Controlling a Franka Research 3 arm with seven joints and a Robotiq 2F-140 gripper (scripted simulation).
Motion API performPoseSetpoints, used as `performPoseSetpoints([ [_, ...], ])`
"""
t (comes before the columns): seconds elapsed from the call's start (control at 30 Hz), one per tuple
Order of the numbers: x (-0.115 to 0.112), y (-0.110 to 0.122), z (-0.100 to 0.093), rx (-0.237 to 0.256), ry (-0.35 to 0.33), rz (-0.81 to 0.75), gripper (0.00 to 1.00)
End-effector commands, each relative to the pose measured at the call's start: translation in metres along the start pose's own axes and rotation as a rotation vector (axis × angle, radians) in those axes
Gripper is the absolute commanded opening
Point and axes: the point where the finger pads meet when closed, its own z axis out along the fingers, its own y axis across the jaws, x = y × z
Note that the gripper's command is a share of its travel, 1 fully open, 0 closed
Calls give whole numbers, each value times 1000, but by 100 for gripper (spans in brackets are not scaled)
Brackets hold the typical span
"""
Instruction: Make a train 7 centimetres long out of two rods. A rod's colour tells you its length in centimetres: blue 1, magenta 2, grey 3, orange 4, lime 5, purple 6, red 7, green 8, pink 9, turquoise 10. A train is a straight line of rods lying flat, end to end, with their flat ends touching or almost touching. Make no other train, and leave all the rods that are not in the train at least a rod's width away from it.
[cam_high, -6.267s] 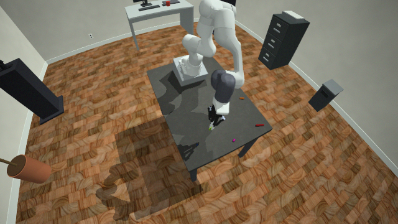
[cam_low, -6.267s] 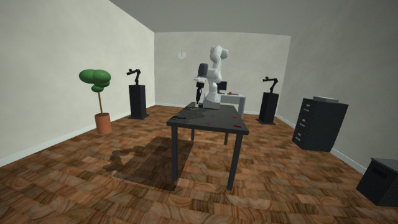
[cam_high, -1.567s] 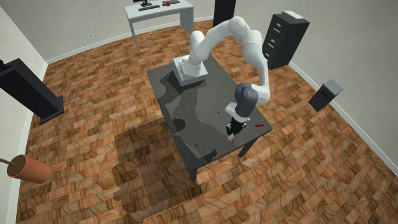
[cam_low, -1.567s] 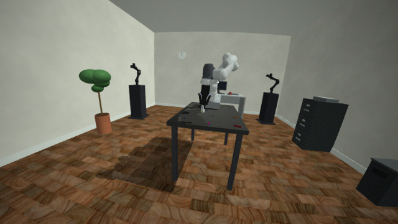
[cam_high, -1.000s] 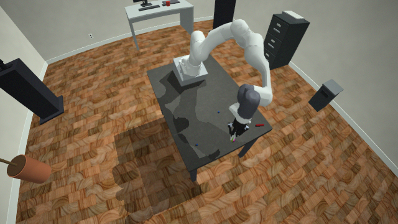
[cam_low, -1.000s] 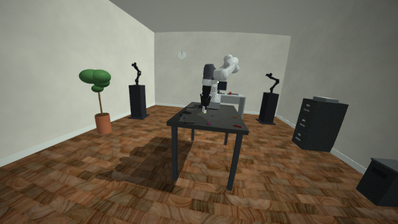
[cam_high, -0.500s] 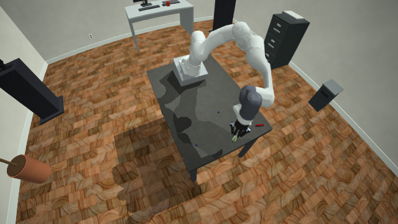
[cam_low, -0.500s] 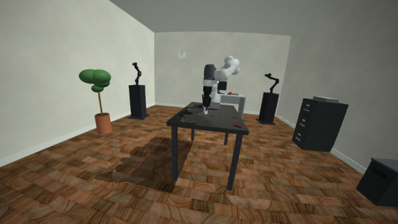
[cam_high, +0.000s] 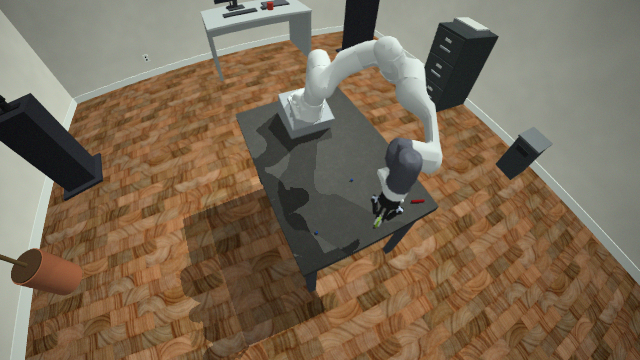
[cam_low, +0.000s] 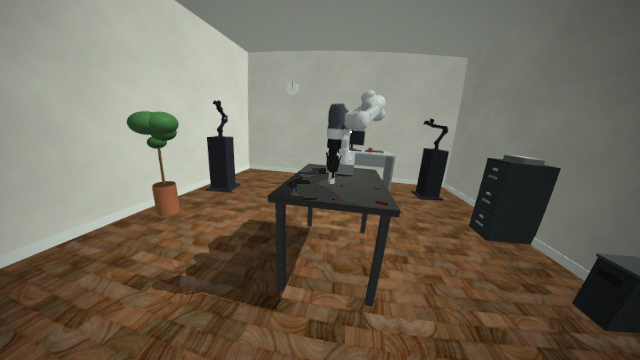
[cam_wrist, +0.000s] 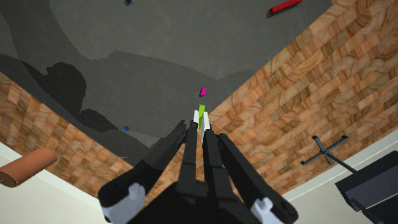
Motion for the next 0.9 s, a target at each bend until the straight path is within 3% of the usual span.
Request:
performPoseSetpoints([
  [0.0,0,0,0,0,2,33,12],
  [0.3,0,0,9,-5,3,31,12],
  [0.87,0,2,70,-5,3,31,12],
])
